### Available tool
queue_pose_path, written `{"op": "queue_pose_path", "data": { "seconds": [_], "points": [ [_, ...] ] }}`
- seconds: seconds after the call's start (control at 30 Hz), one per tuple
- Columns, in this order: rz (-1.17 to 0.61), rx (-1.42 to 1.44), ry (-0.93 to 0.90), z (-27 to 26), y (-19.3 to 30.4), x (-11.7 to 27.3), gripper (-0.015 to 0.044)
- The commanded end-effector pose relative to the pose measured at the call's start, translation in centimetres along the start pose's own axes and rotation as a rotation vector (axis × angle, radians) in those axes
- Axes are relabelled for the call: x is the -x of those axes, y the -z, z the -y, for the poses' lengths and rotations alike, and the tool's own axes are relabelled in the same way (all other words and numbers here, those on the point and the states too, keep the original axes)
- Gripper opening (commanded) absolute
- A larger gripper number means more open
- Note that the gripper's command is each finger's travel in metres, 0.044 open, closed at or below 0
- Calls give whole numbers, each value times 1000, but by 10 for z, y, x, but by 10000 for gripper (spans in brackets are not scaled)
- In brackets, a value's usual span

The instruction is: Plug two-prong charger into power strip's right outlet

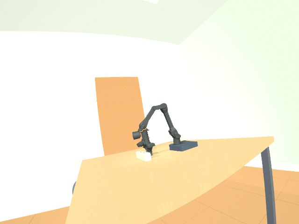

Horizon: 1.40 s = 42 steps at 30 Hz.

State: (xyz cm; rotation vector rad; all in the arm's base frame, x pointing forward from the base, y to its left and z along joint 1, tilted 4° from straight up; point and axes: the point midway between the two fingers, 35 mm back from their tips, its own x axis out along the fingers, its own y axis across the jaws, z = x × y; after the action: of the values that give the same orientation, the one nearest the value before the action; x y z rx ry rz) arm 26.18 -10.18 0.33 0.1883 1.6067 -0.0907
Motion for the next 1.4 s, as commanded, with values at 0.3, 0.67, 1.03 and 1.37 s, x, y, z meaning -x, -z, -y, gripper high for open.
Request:
{"op": "queue_pose_path", "data": {
  "seconds": [0.3, 0.67, 1.03, 1.37],
  "points": [
    [4, 3, -1, 0, -3, 2, 0],
    [4, 3, -1, 0, -4, 2, 0],
    [4, 3, -1, 0, -6, 2, 0],
    [4, 3, -1, 0, -7, 3, 0]
  ]
}}
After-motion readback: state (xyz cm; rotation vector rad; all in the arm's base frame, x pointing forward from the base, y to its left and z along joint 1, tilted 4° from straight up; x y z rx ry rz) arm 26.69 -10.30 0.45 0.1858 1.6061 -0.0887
